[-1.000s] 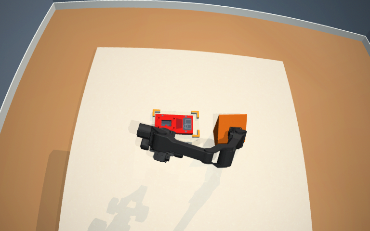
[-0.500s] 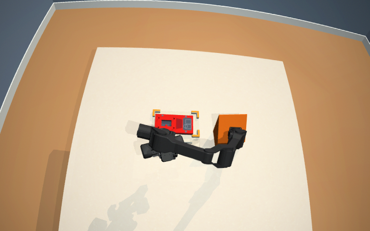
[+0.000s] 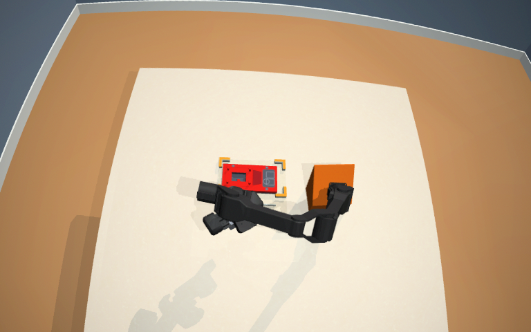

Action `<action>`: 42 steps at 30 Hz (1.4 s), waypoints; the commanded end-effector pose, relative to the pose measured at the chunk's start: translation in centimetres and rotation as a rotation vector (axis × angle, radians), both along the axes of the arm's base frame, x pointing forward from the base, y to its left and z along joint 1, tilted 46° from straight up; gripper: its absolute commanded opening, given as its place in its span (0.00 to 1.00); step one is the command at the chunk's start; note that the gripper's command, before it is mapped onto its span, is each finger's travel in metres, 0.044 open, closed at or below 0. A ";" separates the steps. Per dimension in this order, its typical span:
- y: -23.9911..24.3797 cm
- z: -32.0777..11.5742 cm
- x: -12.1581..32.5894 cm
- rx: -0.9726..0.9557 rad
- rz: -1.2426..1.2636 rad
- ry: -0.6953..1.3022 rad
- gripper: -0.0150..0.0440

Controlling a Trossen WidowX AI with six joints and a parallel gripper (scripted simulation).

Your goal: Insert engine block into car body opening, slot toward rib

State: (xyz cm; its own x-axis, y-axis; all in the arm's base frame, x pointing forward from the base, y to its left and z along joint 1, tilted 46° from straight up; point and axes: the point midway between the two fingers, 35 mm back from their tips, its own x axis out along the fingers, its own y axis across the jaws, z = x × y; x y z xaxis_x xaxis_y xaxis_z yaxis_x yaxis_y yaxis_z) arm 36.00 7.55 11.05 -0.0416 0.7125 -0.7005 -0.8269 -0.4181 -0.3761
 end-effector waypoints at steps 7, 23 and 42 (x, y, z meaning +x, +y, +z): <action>1.5 -1.3 -0.2 0.004 0.013 -0.008 0.25; 3.7 -3.4 -0.3 0.006 0.013 -0.009 0.25; 6.3 -5.8 -0.5 0.007 0.013 -0.009 0.25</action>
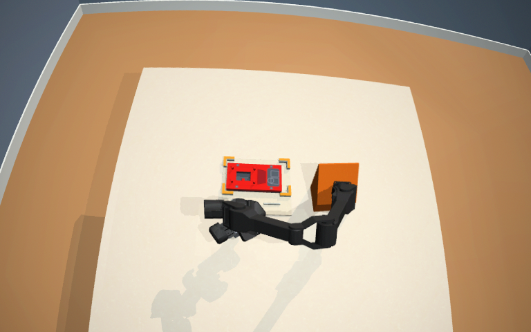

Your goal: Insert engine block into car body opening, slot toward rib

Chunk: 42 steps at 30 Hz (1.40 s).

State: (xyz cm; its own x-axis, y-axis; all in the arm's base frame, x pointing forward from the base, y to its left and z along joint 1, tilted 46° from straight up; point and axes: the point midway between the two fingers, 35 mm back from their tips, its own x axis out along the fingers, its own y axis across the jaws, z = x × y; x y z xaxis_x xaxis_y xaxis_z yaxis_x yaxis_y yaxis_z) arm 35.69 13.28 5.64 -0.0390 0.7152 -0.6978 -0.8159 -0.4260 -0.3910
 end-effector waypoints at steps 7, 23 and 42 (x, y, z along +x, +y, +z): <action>1.4 -1.3 -0.2 0.003 0.001 0.007 0.25; 1.1 -1.2 0.0 0.001 -0.011 0.003 0.61; -0.1 0.0 0.1 0.002 0.000 0.007 1.00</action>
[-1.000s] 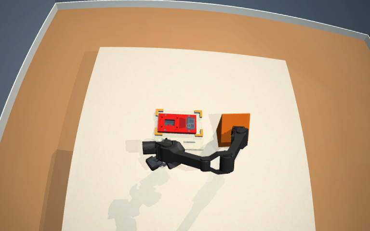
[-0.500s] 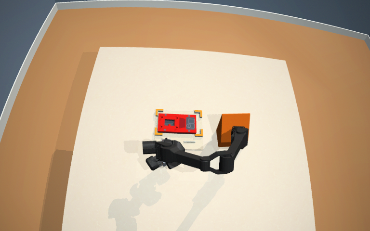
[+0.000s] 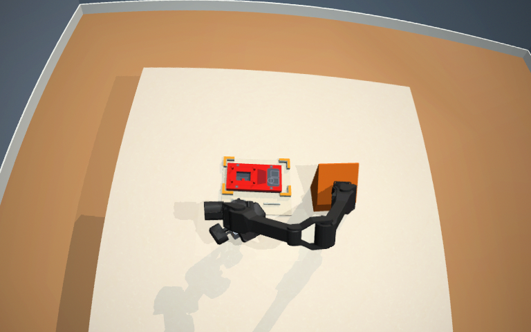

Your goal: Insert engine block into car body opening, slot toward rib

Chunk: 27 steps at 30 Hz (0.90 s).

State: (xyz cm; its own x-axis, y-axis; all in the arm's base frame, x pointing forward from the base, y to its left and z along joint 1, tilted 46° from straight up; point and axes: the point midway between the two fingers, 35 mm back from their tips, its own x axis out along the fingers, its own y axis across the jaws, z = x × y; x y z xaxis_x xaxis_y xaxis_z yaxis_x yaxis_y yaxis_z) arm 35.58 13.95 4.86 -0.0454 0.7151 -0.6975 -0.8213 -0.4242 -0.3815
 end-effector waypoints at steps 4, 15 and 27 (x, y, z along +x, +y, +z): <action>-2.0 1.9 0.3 0.002 0.003 -0.004 1.00; -2.7 2.4 0.4 0.001 -0.005 -0.006 1.00; -4.6 4.3 0.6 0.000 0.002 -0.003 1.00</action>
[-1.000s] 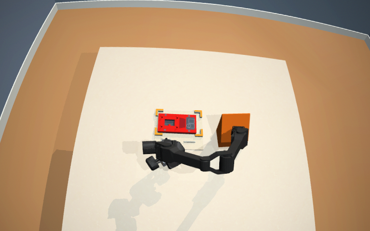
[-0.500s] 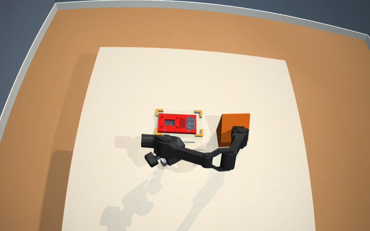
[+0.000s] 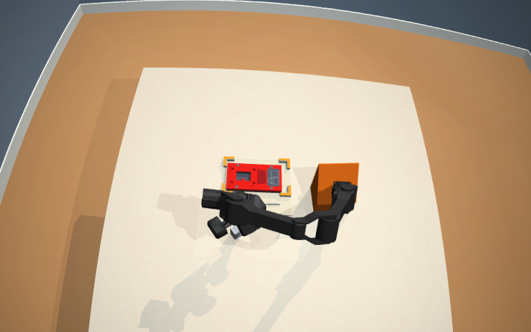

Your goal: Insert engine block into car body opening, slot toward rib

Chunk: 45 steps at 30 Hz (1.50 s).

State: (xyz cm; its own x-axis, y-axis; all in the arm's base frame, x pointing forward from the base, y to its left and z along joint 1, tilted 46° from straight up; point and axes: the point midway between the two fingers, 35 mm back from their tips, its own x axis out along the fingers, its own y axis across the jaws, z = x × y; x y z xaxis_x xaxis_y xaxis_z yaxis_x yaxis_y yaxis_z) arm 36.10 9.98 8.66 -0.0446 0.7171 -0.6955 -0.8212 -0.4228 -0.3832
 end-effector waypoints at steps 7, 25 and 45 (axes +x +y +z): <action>0.4 -0.4 0.0 -0.002 0.002 -0.002 1.00; 2.2 -2.1 0.0 -0.002 0.002 -0.003 1.00; 4.4 -4.2 -0.3 0.001 0.002 -0.002 1.00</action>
State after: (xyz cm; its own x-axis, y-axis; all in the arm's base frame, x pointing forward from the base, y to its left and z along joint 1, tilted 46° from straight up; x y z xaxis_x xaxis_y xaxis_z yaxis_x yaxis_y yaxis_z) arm 35.96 14.01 4.74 -0.0387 0.7156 -0.6974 -0.8173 -0.4243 -0.3900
